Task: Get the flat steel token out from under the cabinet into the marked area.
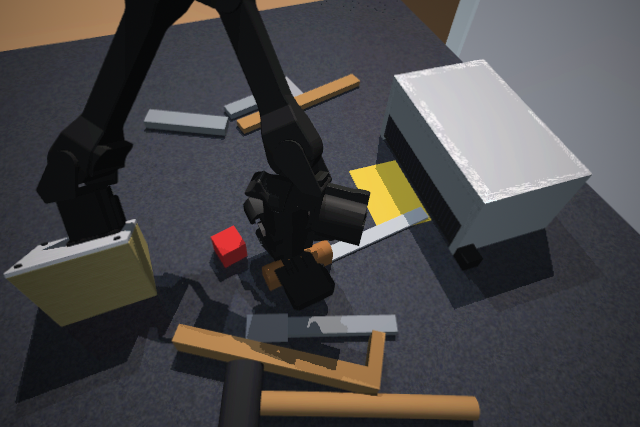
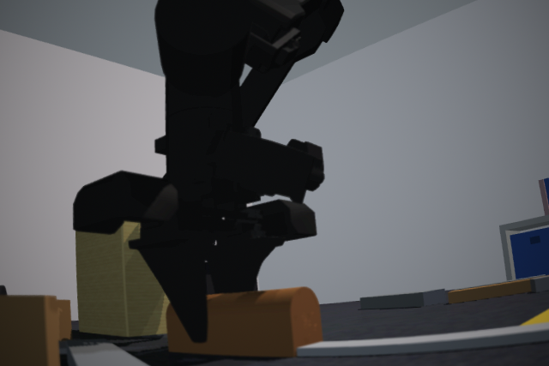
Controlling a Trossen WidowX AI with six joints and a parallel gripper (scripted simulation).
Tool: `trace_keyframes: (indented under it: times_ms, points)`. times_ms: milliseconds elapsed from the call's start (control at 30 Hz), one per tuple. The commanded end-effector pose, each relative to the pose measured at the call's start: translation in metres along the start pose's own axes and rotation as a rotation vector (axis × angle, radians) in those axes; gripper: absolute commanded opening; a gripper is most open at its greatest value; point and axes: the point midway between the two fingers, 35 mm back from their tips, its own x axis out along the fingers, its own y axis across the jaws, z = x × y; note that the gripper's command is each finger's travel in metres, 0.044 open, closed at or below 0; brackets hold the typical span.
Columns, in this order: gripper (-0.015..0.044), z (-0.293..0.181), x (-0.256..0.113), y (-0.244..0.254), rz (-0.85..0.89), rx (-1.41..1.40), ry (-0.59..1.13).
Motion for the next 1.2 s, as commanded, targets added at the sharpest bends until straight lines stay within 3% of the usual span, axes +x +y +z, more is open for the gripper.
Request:
trace_keyframes:
  times_ms: [0,1167]
  points:
    - [0.0,-0.01,0.001,0.0,0.003,0.004,0.004]
    - [0.0,-0.015,-0.004,-0.031,-0.001,-0.078,0.003]
